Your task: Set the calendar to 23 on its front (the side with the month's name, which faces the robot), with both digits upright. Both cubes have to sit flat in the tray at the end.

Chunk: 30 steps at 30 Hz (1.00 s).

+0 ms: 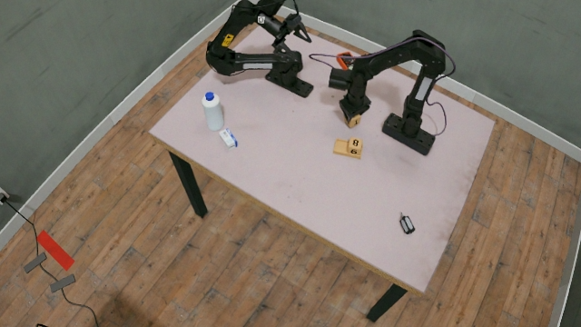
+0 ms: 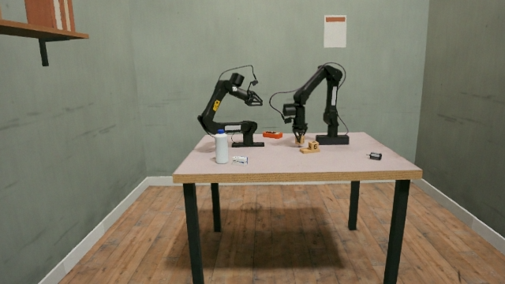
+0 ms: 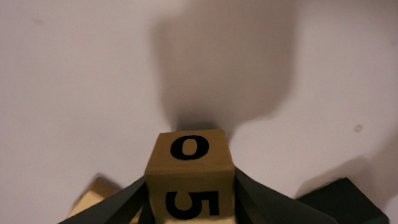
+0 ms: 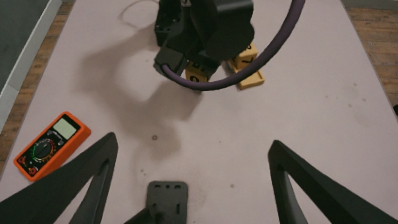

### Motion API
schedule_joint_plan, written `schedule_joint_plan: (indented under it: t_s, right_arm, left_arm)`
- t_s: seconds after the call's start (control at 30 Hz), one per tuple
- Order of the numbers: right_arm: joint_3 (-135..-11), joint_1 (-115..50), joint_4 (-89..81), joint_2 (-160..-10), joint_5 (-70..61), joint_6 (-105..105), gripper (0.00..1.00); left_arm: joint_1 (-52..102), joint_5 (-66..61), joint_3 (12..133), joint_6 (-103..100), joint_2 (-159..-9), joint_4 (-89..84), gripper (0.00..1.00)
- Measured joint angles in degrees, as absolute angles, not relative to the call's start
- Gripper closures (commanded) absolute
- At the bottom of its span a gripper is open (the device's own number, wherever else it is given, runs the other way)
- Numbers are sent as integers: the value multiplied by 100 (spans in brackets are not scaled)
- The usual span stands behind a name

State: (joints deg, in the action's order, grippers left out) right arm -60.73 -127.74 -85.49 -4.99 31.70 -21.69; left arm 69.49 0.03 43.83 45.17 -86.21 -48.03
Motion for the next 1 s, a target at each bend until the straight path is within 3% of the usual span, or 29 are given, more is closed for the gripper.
schedule_joint_plan:
  t_s: [0.5, 1.0]
  right_arm:
    - [-6073, -12774, -8549, -499, 3170, -2169, 0]
    - [-6073, -12774, -8549, -499, 3170, -2169, 0]
  left_arm:
    - [6873, -3, 5151, 4831, -8307, -6215, 60]
    - [4866, 5, 6329, 6619, -9070, -6265, 60]
